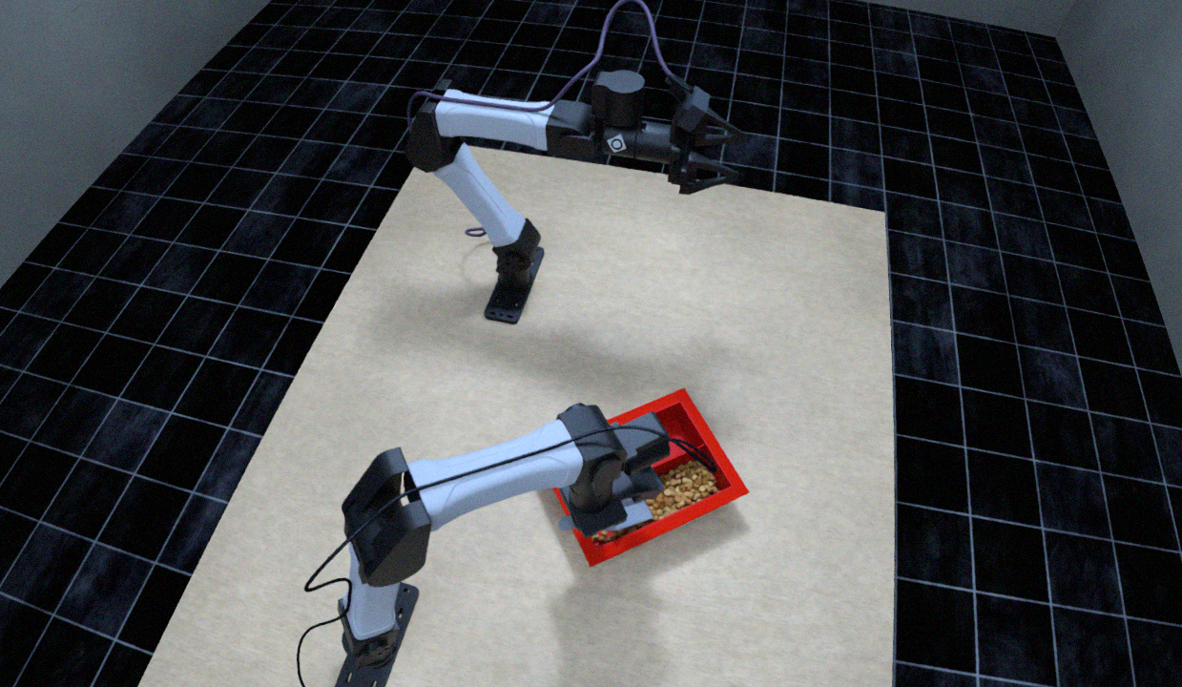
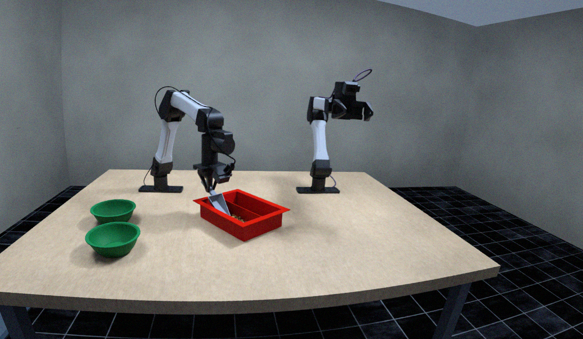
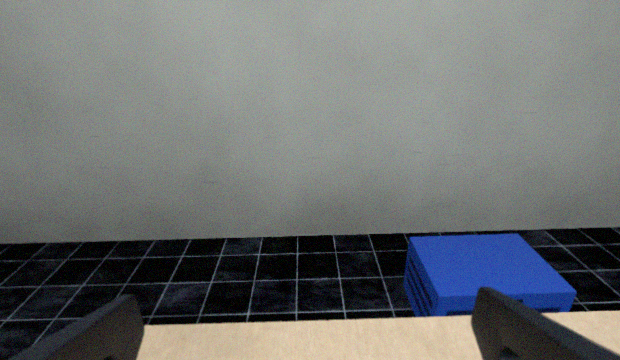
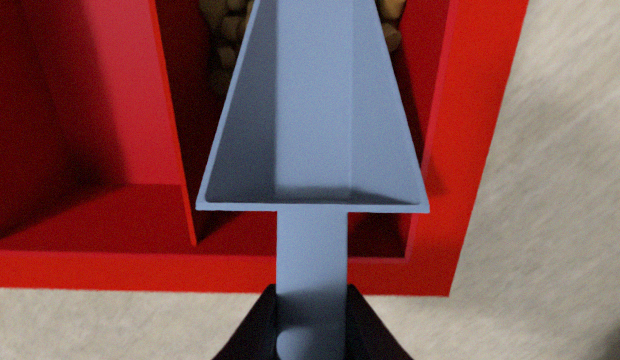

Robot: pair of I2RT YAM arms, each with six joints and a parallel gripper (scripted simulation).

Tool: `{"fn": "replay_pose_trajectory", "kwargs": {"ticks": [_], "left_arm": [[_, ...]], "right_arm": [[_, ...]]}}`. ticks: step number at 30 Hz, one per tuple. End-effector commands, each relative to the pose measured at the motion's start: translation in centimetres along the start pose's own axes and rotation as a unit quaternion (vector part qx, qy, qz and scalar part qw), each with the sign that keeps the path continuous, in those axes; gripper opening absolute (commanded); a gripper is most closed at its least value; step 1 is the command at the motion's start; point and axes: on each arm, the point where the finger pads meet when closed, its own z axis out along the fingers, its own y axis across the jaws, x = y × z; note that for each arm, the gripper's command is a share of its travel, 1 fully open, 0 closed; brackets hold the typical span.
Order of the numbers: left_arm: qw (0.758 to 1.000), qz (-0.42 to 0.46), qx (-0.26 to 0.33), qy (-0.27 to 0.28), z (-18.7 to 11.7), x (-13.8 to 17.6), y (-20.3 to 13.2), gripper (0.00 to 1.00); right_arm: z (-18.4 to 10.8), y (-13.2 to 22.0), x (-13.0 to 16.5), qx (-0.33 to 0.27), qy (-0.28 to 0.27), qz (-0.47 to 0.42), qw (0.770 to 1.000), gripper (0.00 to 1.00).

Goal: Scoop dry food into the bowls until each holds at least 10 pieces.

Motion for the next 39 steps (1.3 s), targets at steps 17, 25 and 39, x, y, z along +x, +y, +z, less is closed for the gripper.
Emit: {"fn": "replay_pose_trajectory", "kwargs": {"ticks": [17,25,39], "left_arm": [[1.000,0.000,0.000,-0.012,-0.3,-1.0,0.0,1.00],[1.000,0.000,0.000,-0.012,-0.3,-1.0,0.0,0.27],[1.000,0.000,0.000,-0.012,-0.3,-1.0,0.0,0.27]], "right_arm": [[0.7,-0.4,-2.6,0.005,-0.011,0.001,1.000,0.00],[-1.1,-0.3,-2.4,-0.001,-0.026,0.003,1.000,0.00],[-1.2,-0.3,-2.6,-0.001,-0.030,0.003,1.000,0.00]]}}
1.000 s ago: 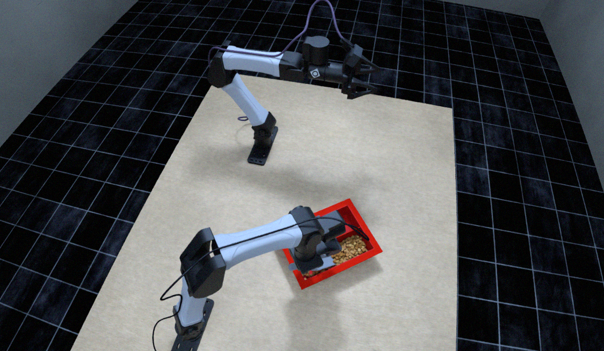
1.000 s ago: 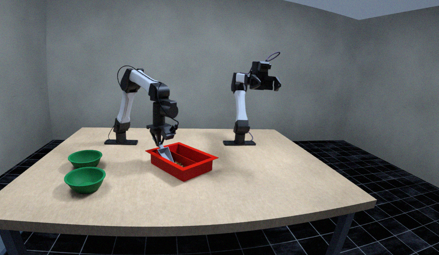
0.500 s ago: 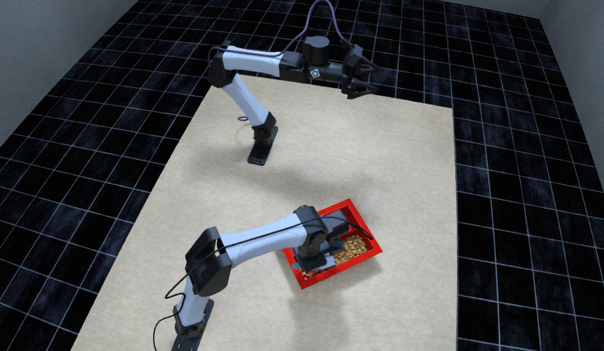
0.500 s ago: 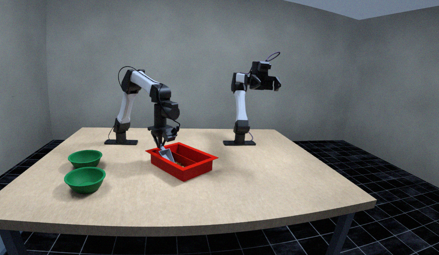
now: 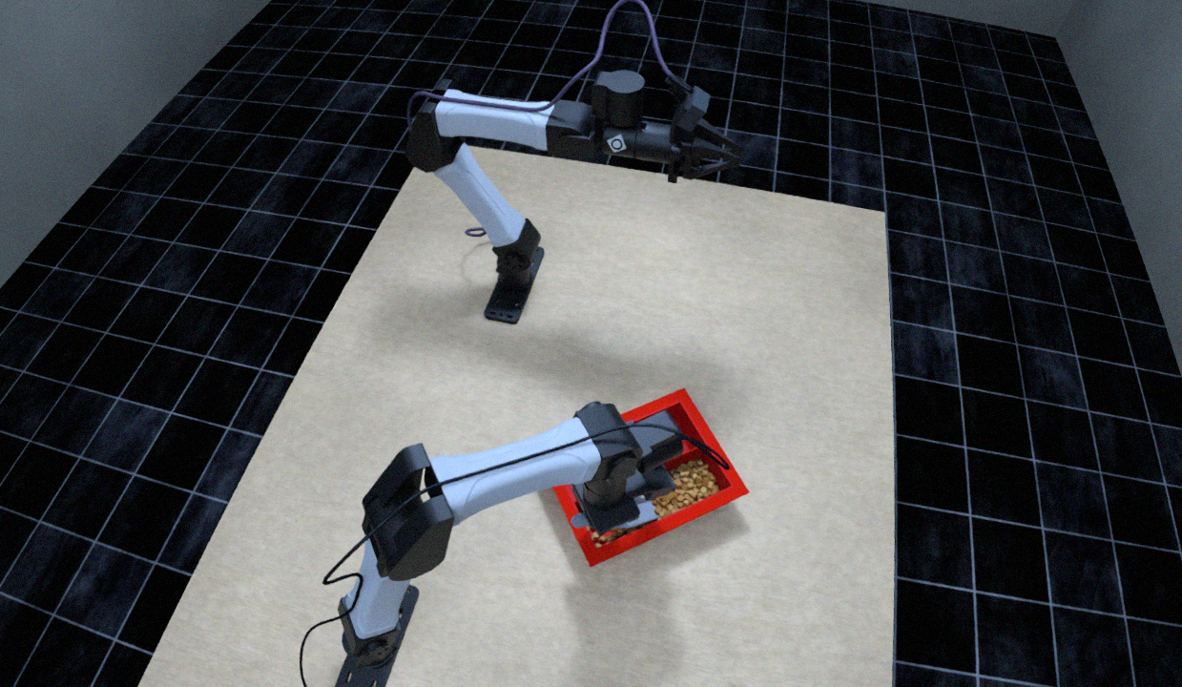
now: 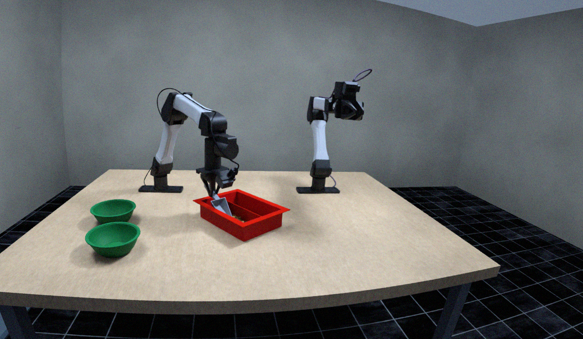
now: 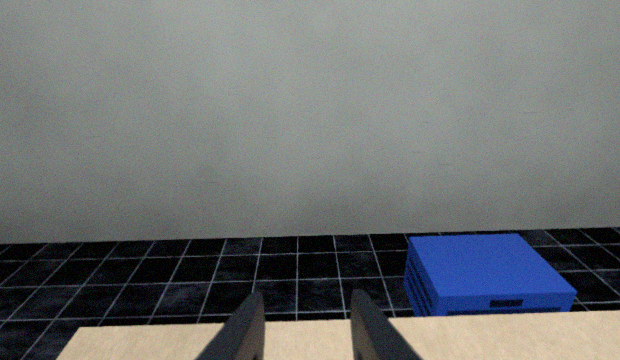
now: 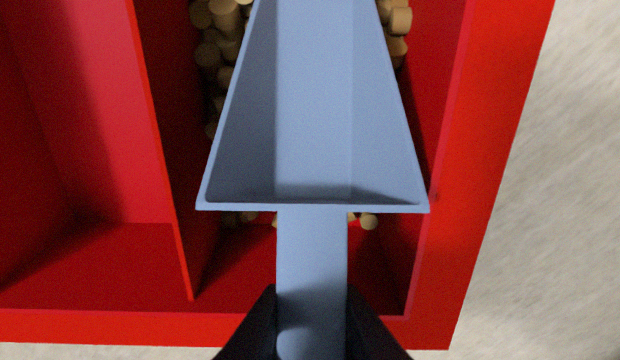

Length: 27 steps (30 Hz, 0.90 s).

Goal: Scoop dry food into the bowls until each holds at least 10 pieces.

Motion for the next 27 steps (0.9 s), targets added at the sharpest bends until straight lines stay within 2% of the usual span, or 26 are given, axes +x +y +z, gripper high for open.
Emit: {"fn": "replay_pose_trajectory", "kwargs": {"ticks": [1,2,3,10,11,25,27], "left_arm": [[1.000,-0.001,0.000,-0.012,-0.3,-1.0,0.0,0.27],[1.000,-0.001,0.000,-0.012,-0.3,-1.0,0.0,0.27],[1.000,-0.011,0.015,0.024,0.9,2.3,-0.8,0.27],[0.996,-0.070,0.047,0.011,2.0,3.1,-2.3,0.27],[0.995,-0.083,0.051,-0.008,2.0,1.8,-2.4,0.27],[0.958,-0.243,0.145,0.051,4.4,10.8,-8.1,0.27],[0.958,-0.243,0.145,0.051,4.4,10.8,-8.1,0.27]], "right_arm": [[-2.3,-0.2,-0.7,-0.002,-0.033,0.002,0.999,0.00],[-2.3,-0.2,-0.7,-0.002,-0.033,0.002,0.999,0.00],[-2.3,-0.2,-0.7,-0.002,-0.033,0.002,0.999,0.00],[-2.3,-0.2,-0.7,-0.002,-0.033,0.002,0.999,0.00],[-2.3,-0.2,-0.7,-0.002,-0.033,0.002,0.999,0.00],[-2.3,-0.2,-0.7,-0.002,-0.033,0.002,0.999,0.00],[-2.3,-0.2,-0.7,-0.002,-0.033,0.002,0.999,0.00]]}}
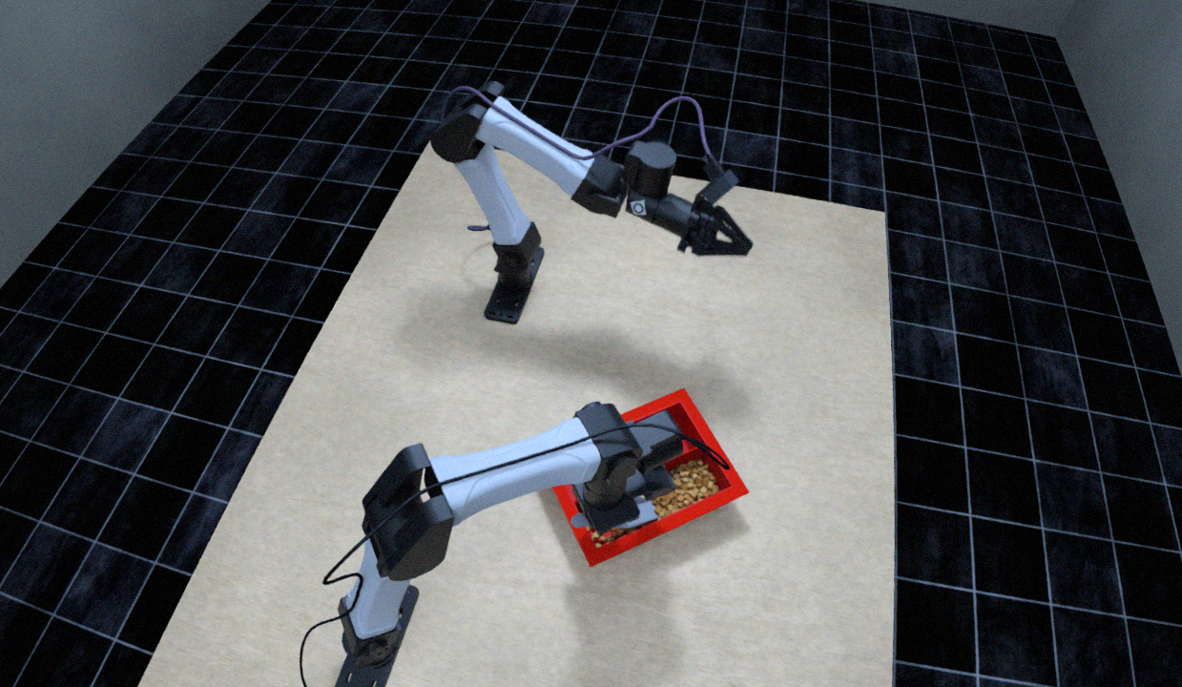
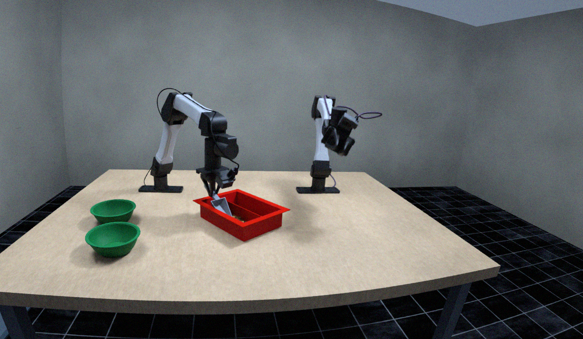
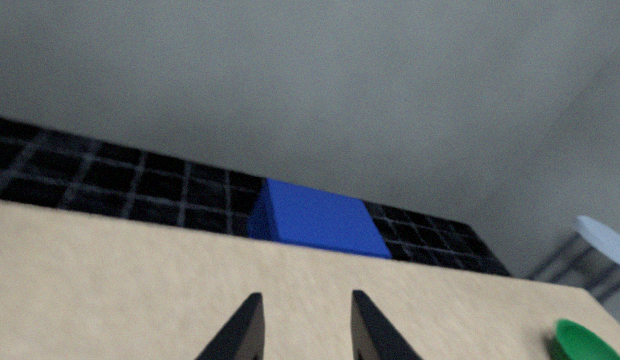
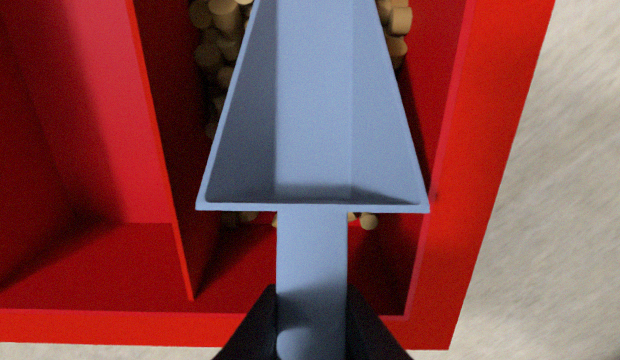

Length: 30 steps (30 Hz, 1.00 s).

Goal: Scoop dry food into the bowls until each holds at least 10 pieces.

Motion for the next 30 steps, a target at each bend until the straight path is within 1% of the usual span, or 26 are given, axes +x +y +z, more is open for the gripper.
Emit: {"fn": "replay_pose_trajectory", "kwargs": {"ticks": [1,4,9,15,18,21,30], "left_arm": [[0.998,-0.037,0.039,-0.033,0.5,-0.9,-1.2,0.27],[0.996,-0.075,0.055,-0.006,1.0,2.1,-1.3,0.27],[0.987,-0.134,0.083,0.026,1.4,5.8,-1.9,0.27],[0.970,-0.205,0.111,0.067,1.3,10.0,-2.6,0.27],[0.968,-0.215,0.112,0.062,1.4,9.9,-2.5,0.27],[0.955,-0.251,0.124,0.095,0.9,12.8,-3.0,0.27],[0.907,-0.356,0.149,0.171,-1.4,18.8,-4.3,0.27]], "right_arm": [[-2.3,-0.2,-0.7,-0.002,-0.033,0.002,0.999,0.00],[-2.3,-0.2,-0.7,-0.002,-0.033,0.002,0.999,0.00],[-2.3,-0.2,-0.7,-0.002,-0.033,0.002,0.999,0.00],[-2.3,-0.2,-0.7,-0.002,-0.033,0.002,0.999,0.00],[-2.3,-0.2,-0.7,-0.002,-0.033,0.002,0.999,0.00],[-2.3,-0.2,-0.7,-0.002,-0.033,0.002,0.999,0.00],[-2.3,-0.2,-0.7,-0.002,-0.033,0.002,0.999,0.00]]}}
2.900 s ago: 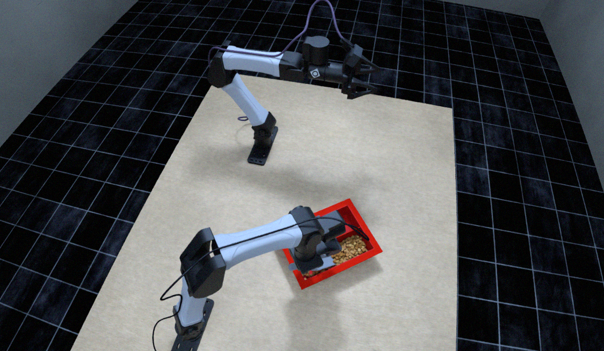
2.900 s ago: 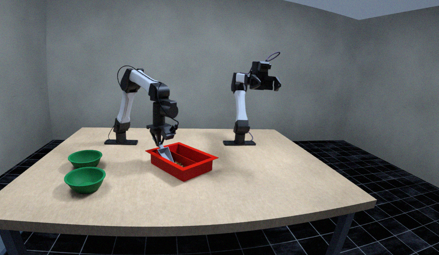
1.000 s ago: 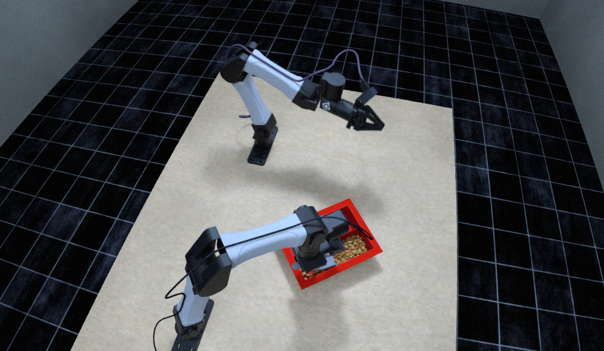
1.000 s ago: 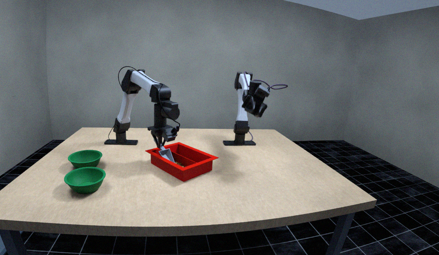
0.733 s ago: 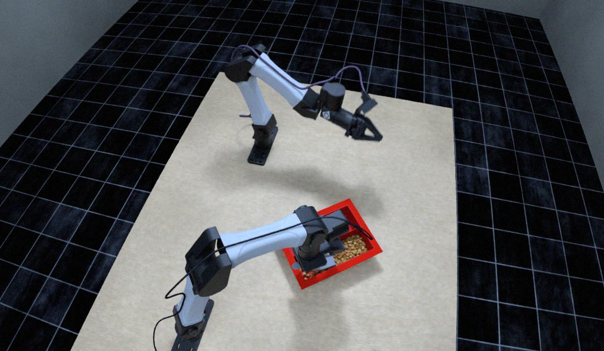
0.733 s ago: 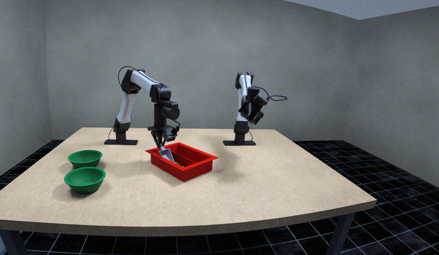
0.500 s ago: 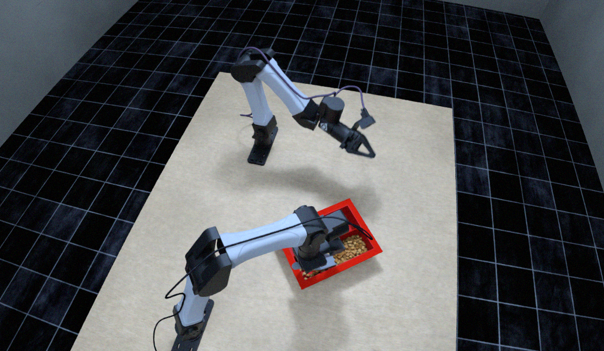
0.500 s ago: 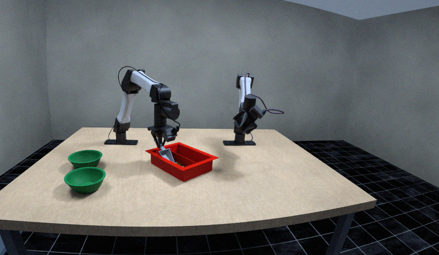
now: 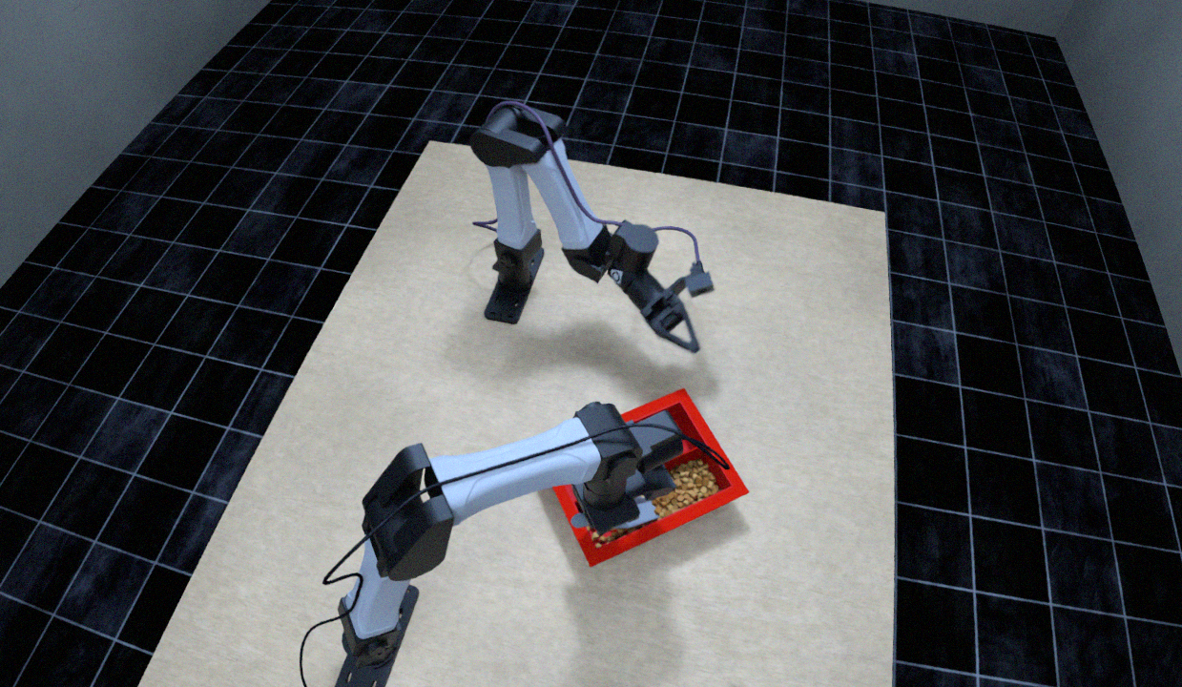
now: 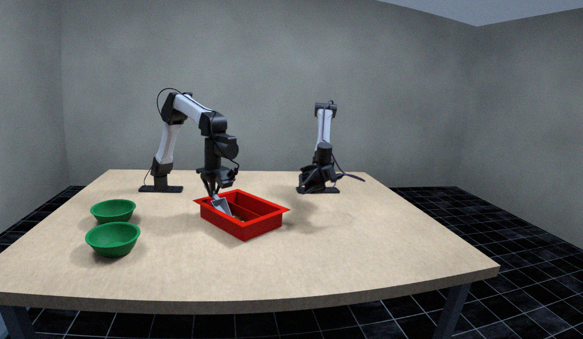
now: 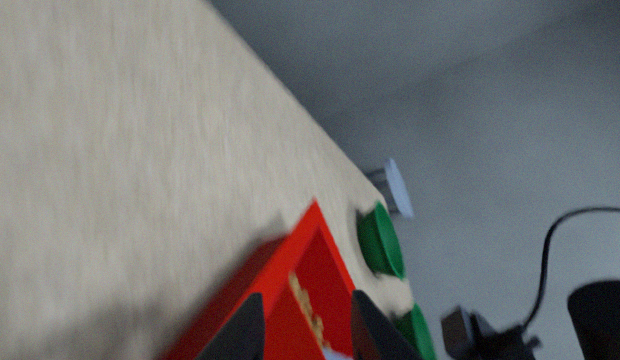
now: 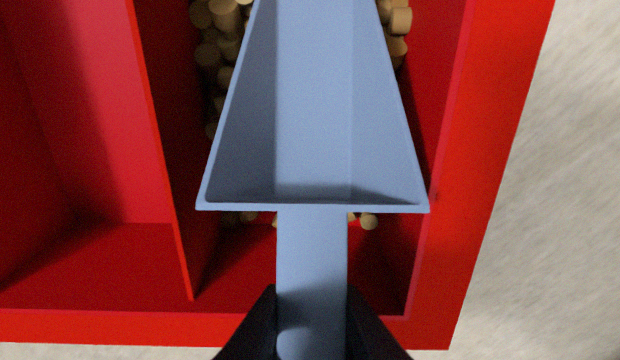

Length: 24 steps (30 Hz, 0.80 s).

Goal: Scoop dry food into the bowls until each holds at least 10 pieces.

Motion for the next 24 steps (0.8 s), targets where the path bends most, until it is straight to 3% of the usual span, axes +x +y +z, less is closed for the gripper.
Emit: {"fn": "replay_pose_trajectory", "kwargs": {"ticks": [1,5,14,24], "left_arm": [[0.997,-0.060,0.045,0.022,-0.2,2.0,-0.4,0.27],[0.995,-0.083,0.048,0.031,-0.4,2.8,0.0,0.27],[0.973,-0.195,0.048,0.110,-2.5,8.6,1.4,0.27],[0.977,-0.188,0.023,0.101,-2.4,8.8,2.8,0.27]], "right_arm": [[-2.3,-0.2,-0.7,-0.002,-0.033,0.002,0.999,0.00],[-2.3,-0.2,-0.7,-0.002,-0.033,0.002,0.999,0.00],[-2.3,-0.2,-0.7,-0.002,-0.033,0.002,0.999,0.00],[-2.3,-0.2,-0.7,-0.002,-0.033,0.002,0.999,0.00]]}}
